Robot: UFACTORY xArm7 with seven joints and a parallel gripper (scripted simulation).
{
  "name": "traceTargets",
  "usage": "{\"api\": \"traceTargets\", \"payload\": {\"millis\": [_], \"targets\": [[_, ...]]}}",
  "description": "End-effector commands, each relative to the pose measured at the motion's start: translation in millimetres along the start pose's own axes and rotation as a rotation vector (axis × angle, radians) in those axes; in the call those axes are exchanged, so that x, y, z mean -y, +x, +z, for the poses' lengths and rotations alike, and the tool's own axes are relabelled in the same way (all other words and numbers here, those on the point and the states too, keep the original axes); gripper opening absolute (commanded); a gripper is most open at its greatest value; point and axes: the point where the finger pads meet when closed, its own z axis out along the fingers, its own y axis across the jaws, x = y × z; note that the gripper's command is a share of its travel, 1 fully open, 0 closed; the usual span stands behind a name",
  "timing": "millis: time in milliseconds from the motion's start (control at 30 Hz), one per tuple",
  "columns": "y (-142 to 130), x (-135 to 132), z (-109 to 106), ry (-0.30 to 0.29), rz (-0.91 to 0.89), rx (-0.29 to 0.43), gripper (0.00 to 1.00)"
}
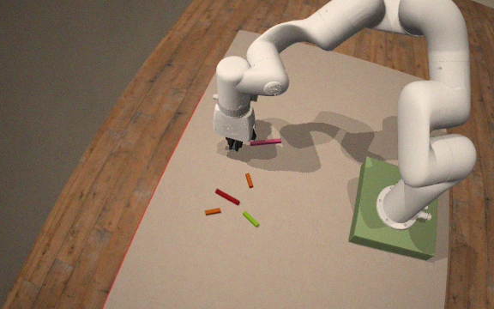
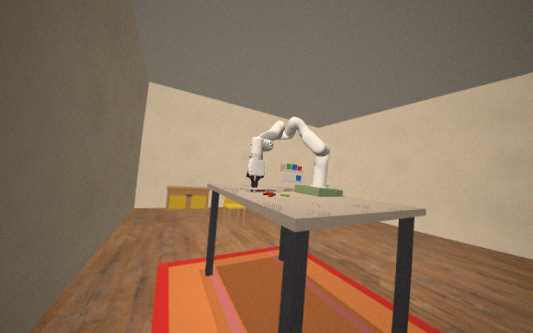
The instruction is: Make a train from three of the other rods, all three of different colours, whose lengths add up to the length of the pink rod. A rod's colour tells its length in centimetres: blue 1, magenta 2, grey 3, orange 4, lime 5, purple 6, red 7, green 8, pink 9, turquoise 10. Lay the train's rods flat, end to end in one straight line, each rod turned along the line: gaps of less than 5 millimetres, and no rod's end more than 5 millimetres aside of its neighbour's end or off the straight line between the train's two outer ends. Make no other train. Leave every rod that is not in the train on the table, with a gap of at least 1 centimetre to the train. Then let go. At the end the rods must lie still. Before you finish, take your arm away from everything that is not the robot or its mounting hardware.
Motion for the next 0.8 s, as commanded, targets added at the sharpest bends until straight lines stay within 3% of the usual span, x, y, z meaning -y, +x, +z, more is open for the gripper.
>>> {"api": "traceTargets", "payload": {"millis": [0,767], "targets": [[0.3,3.7,8.2,0.007,0.001,-0.002,0.04],[0.3,3.8,13.1,0.007,0.001,-0.002,0.04]]}}
